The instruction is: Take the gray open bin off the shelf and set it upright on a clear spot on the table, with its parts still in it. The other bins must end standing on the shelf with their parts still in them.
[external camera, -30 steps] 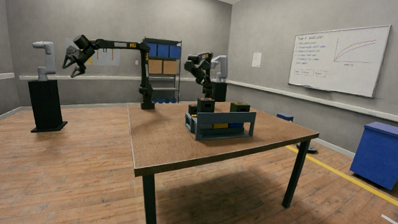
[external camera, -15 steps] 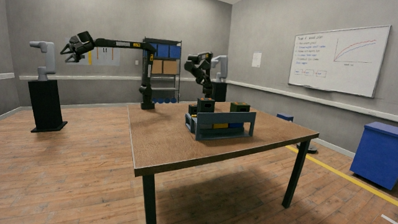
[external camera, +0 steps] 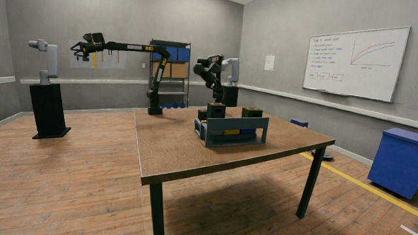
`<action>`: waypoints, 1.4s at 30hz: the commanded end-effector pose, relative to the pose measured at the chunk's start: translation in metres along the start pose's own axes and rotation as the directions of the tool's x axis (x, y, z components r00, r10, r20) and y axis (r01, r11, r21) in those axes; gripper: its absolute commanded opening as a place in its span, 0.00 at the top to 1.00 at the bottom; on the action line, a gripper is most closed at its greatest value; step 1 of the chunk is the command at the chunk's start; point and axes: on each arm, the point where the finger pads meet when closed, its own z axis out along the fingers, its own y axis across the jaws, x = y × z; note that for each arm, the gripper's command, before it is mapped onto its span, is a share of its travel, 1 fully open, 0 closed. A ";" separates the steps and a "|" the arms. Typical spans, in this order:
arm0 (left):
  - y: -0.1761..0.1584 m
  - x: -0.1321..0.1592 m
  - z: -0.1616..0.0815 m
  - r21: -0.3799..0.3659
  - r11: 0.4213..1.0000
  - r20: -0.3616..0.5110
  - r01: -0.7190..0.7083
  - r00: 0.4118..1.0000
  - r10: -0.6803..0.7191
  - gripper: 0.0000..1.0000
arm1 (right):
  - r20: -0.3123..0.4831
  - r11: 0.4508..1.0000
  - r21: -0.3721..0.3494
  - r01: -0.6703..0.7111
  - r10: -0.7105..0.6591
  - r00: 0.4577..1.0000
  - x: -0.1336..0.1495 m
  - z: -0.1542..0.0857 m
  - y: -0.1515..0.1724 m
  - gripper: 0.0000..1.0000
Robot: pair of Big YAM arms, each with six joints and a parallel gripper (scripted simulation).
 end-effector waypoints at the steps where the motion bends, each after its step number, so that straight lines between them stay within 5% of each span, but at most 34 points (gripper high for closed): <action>1: -0.008 -0.014 -0.010 0.025 0.999 0.003 0.032 0.999 -0.032 0.00 | 0.062 0.995 0.000 0.100 -0.099 0.993 -0.014 -0.010 -0.011 0.00; 17: -0.008 -0.014 -0.010 0.025 0.999 0.003 0.032 0.999 -0.032 0.00 | 0.194 0.965 0.111 0.237 -0.255 0.947 -0.056 -0.049 -0.068 0.00; 42: -0.008 -0.013 -0.010 0.025 0.999 0.002 0.028 1.000 -0.028 0.00 | 0.212 0.957 0.133 0.259 -0.283 0.935 -0.062 -0.057 -0.076 0.00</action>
